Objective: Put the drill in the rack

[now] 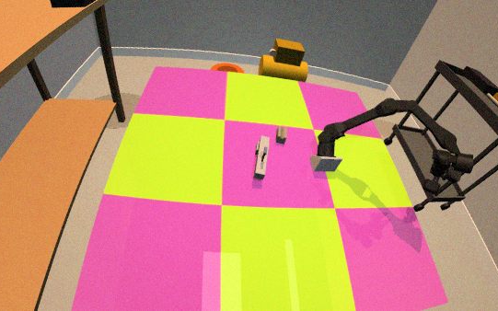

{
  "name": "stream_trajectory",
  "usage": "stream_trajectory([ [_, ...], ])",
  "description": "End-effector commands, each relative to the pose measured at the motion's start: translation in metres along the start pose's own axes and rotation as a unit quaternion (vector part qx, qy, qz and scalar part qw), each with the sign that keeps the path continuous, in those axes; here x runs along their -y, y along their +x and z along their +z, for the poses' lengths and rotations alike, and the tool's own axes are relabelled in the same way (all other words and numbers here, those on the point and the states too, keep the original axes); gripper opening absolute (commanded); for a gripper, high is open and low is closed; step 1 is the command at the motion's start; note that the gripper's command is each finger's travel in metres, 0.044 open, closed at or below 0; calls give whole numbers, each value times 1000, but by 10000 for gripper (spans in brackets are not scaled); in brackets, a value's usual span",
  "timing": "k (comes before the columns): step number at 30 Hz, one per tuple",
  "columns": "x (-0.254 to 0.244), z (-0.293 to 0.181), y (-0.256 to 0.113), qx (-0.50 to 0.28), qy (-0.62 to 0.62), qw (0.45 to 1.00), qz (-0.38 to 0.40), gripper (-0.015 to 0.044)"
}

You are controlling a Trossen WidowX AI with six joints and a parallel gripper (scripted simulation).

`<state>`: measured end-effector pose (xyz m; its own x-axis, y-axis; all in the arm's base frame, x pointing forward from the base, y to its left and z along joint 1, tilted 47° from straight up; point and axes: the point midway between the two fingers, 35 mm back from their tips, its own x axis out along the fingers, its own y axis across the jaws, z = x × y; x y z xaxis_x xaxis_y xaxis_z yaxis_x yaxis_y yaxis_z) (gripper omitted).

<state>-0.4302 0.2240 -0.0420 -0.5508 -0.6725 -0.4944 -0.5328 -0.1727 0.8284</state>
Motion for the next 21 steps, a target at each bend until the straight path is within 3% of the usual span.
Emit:
stream_trajectory([
  [1,0,0,0,0,0,1000,0,374],
  [9,2,1,-3,3,4,1000,-2,164],
  [15,51,7,-78,72,112,989,-58,6],
  [21,105,-7,-150,133,227,959,-106,0],
])
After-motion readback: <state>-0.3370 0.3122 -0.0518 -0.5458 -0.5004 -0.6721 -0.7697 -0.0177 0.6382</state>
